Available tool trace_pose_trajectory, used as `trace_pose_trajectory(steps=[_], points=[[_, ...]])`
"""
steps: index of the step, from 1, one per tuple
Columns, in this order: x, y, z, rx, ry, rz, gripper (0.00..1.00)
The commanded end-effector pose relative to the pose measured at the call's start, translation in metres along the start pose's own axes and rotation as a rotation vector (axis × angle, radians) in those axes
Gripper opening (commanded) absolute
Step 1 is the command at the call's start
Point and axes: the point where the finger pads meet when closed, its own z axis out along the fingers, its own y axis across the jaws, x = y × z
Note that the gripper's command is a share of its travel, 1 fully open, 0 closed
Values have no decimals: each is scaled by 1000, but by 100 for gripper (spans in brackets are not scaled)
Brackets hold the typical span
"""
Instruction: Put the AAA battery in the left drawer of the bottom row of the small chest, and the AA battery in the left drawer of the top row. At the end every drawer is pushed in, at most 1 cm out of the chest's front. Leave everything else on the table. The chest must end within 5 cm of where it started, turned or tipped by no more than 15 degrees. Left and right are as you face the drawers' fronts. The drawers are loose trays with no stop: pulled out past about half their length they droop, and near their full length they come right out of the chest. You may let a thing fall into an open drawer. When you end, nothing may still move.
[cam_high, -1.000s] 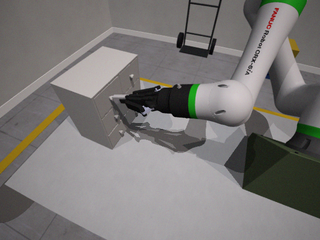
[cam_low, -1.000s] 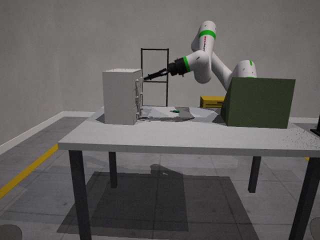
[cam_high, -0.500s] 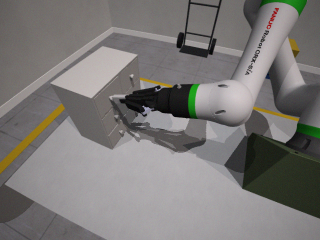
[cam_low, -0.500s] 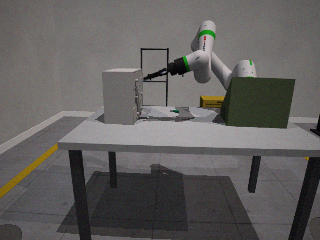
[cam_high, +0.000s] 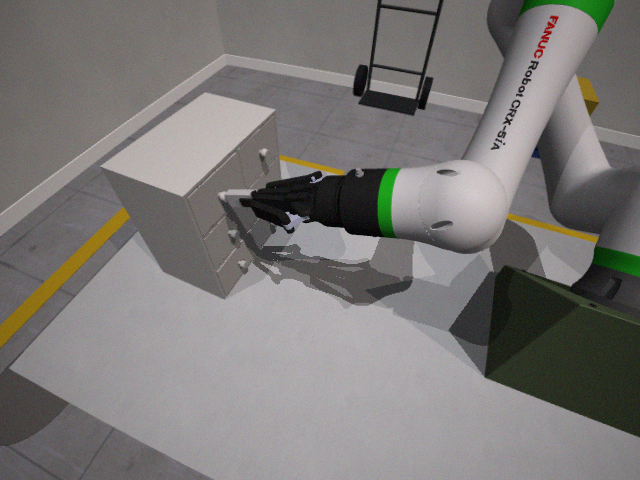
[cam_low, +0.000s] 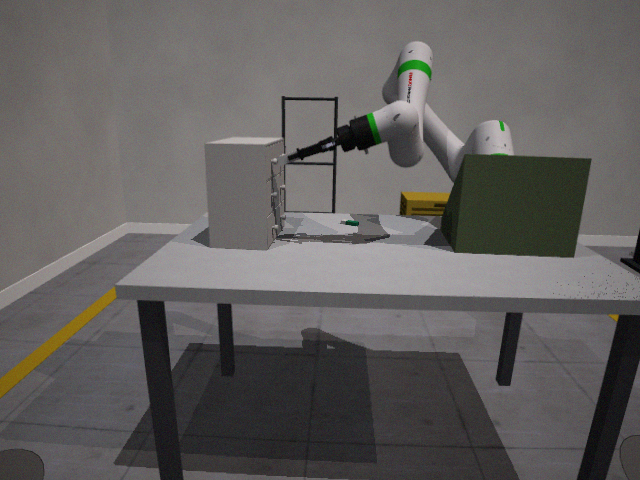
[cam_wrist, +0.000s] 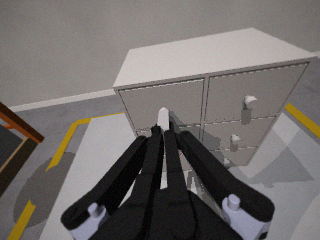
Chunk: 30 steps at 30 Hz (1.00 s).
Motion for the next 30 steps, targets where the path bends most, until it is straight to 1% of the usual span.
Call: trace_pose_trajectory(steps=[1, 11, 19, 21, 30], points=[[-1, 0, -2, 0, 0, 0, 0], [-15, 0, -42, 0, 0, 0, 0], [-16, 0, -46, 0, 0, 0, 0], [-16, 0, -50, 0, 0, 0, 0], [-15, 0, -93, 0, 0, 0, 0]])
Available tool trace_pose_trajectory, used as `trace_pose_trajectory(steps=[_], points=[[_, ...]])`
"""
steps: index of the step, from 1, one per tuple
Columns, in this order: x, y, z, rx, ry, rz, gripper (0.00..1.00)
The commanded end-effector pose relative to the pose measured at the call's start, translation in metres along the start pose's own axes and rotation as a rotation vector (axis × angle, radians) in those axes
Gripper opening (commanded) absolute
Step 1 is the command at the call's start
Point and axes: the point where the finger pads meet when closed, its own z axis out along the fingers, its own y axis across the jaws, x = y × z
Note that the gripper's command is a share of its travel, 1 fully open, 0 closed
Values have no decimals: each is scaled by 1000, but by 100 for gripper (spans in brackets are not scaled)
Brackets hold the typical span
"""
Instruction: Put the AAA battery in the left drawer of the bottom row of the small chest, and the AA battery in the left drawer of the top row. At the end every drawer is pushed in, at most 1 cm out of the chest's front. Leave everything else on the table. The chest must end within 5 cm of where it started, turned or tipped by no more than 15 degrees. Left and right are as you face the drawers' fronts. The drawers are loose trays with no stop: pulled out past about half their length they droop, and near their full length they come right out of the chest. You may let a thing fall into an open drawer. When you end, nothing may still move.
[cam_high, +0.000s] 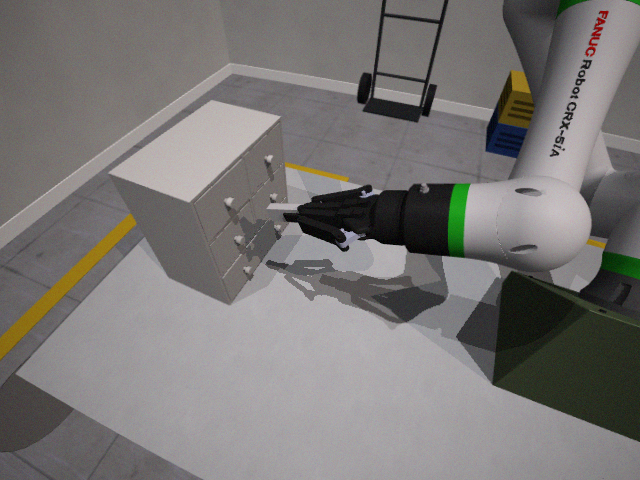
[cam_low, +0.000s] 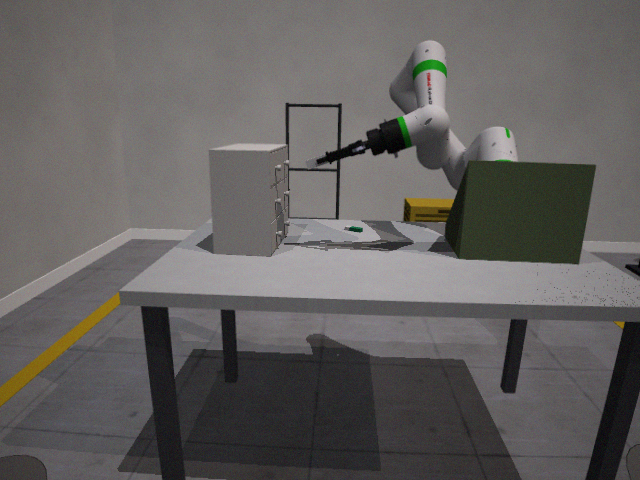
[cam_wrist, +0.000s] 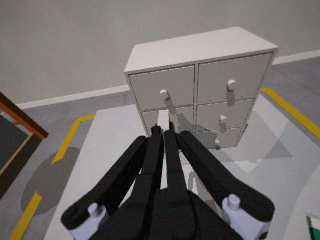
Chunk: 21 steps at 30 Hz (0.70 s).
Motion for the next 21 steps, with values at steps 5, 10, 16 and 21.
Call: trace_pose_trajectory(steps=[5, 10, 16, 21], points=[[1, 0, -25, -1, -1, 1, 0], [1, 0, -26, -2, -5, 0, 0], [5, 2, -31, -8, -80, -4, 0], [9, 2, -43, -6, -193, -1, 0]])
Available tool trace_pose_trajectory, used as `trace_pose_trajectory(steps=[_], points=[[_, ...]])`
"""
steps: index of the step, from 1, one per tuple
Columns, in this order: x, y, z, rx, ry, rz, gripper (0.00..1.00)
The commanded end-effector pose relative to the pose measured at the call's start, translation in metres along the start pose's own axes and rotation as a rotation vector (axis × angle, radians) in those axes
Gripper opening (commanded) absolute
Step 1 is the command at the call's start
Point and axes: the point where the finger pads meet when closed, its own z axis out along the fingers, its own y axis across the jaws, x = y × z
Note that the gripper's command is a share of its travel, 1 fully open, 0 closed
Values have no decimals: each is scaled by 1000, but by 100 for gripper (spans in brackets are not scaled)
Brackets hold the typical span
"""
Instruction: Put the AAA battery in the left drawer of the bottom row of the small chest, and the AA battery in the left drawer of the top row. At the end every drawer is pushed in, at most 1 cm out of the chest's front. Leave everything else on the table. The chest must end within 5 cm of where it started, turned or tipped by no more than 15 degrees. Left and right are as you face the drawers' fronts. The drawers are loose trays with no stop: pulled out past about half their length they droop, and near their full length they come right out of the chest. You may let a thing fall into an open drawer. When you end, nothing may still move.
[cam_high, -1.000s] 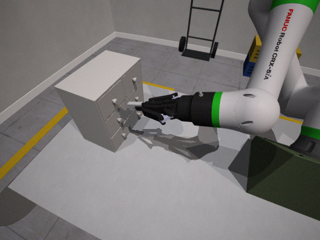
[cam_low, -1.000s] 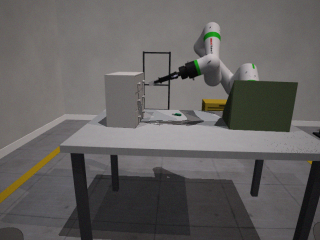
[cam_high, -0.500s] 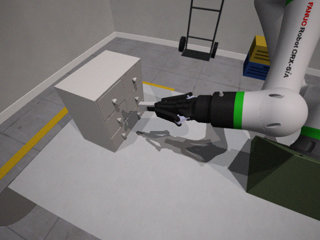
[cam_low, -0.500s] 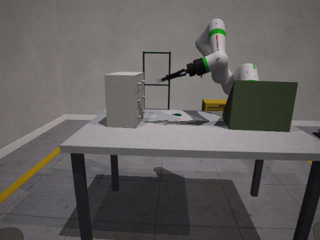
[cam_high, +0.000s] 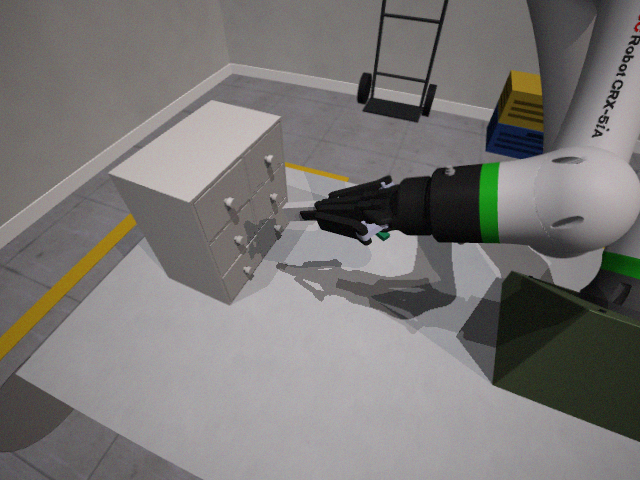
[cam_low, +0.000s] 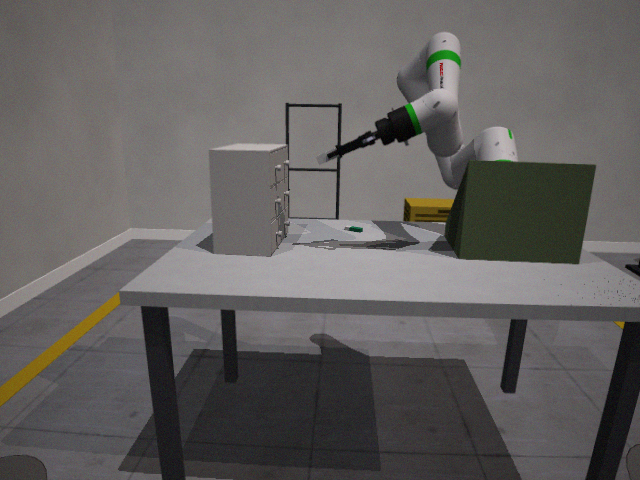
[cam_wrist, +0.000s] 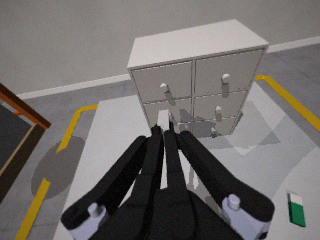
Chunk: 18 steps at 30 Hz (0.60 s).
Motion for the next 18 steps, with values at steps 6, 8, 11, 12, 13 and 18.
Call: trace_pose_trajectory(steps=[6, 8, 11, 12, 13, 18], points=[[10, 0, -31, -8, -305, -2, 0], [15, 1, -41, -10, -382, 0, 0], [23, 0, -61, 8, -434, 7, 0], [26, 0, -68, 14, -451, 11, 0], [28, 0, -75, 22, -467, 14, 0], [35, -1, -95, 45, -512, 23, 0]])
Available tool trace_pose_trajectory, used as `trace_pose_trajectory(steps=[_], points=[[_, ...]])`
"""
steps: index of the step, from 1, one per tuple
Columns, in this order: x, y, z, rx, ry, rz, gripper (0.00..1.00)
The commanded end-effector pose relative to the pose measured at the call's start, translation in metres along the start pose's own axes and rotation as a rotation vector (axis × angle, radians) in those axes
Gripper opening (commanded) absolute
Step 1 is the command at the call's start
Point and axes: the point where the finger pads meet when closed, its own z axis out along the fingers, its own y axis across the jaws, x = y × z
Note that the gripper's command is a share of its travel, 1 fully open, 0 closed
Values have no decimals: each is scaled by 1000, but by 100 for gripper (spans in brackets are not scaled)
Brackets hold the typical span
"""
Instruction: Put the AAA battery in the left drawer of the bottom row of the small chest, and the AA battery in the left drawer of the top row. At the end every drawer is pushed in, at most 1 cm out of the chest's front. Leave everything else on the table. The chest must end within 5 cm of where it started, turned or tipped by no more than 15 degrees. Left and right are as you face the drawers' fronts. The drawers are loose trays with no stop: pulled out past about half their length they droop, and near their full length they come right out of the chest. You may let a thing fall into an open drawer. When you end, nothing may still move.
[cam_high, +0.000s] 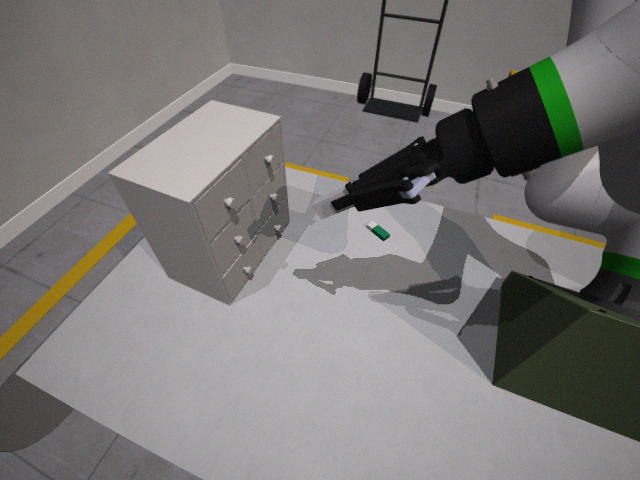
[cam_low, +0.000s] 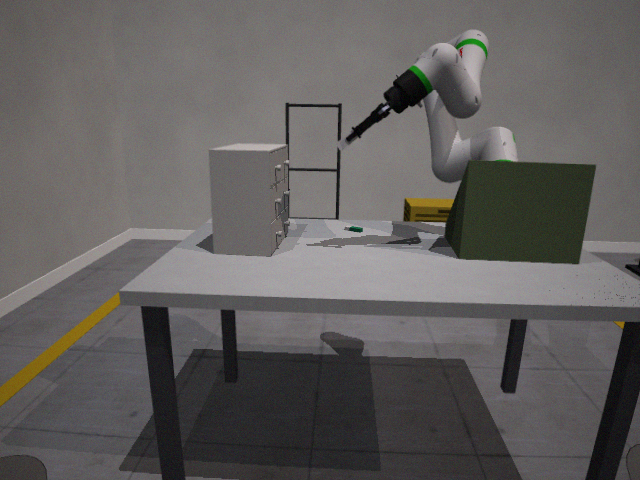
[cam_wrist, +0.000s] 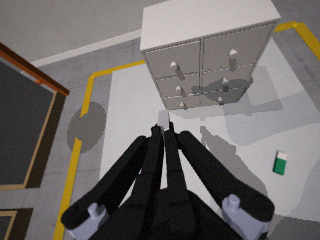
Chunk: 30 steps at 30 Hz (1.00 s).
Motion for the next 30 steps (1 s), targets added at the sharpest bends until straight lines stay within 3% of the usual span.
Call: trace_pose_trajectory(steps=[1, 7, 15, 17, 18, 26, 30], points=[[8, 5, -33, -56, -273, 3, 0], [7, 1, -56, -21, -371, 14, 0], [7, 0, -59, -28, -550, 27, 0], [7, 0, -59, -28, -550, 27, 0], [7, 0, -59, -44, -631, 25, 0], [7, 0, -59, -115, -856, 13, 0], [7, 0, -59, -118, -863, 13, 0]])
